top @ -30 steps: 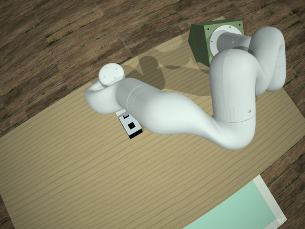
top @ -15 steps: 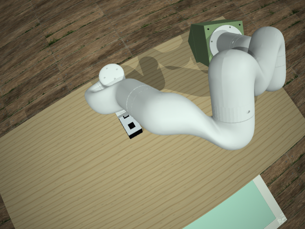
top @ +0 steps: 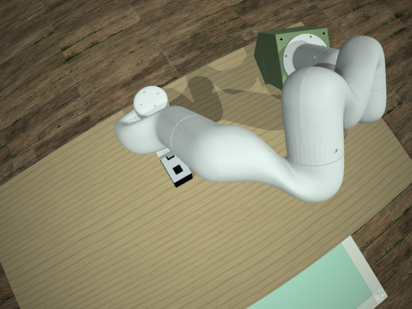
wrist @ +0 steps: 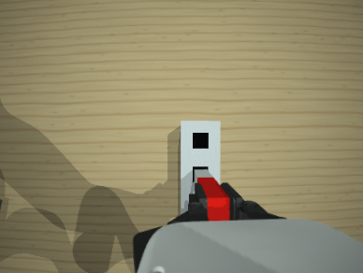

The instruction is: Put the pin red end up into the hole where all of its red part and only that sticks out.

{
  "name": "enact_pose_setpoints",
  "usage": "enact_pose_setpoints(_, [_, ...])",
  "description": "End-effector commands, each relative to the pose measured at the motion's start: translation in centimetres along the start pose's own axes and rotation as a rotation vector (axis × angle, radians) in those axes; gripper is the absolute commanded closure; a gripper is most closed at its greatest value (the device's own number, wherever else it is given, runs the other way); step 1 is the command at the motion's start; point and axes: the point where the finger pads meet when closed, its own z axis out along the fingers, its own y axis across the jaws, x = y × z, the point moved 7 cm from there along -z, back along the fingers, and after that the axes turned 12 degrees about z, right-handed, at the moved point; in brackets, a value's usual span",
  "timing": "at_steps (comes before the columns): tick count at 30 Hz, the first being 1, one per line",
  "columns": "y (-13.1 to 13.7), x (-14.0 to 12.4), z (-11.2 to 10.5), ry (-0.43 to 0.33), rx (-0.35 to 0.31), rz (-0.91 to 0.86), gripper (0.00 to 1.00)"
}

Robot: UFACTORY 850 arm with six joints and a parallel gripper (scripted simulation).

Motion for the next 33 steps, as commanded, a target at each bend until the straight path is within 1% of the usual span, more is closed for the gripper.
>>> enact_pose_setpoints(1, [0.07,0.01,-0.07,0.000,-0.002,0.000,1.00])
enact_pose_setpoints(10, [0.07,0.01,-0.07,0.000,-0.002,0.000,1.00])
enact_pose_setpoints(11, [0.10,0.02,0.33,0.000,-0.002,0.000,1.00])
enact_pose_setpoints(33, [0.16,0.03,0.33,0.000,-0.002,0.000,1.00])
